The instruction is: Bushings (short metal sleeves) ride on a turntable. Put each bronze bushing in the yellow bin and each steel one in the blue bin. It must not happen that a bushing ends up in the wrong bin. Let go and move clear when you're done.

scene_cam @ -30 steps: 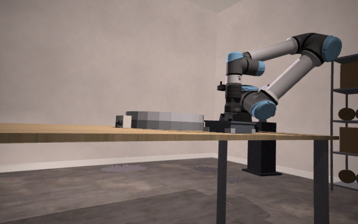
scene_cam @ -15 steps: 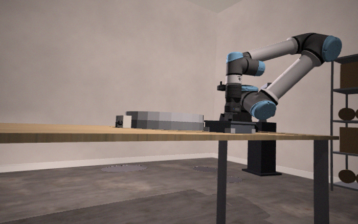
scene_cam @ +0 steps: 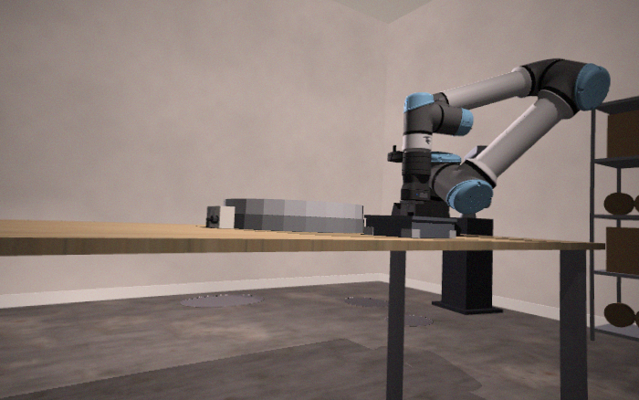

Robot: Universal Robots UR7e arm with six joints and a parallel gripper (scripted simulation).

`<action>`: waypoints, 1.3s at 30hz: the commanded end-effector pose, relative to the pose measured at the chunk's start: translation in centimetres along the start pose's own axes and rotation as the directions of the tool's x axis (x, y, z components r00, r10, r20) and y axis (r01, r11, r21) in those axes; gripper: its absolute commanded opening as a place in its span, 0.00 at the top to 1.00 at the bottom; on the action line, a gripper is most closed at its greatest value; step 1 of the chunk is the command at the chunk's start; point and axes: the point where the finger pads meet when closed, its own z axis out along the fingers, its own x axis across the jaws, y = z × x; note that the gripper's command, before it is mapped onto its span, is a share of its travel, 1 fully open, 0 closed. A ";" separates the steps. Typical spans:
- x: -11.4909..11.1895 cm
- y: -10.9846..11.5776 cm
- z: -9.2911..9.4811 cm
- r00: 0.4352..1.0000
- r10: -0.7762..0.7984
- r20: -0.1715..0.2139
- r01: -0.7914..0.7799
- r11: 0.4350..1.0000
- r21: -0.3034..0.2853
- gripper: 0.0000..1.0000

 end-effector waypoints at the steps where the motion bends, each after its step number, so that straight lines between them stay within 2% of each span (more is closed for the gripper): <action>1: 0.0 0.0 0.0 1.000 0.000 0.001 0.000 1.000 0.000 0.53; 39: 0.2 -0.1 -0.7 1.000 0.001 -0.004 -0.001 1.000 0.000 0.53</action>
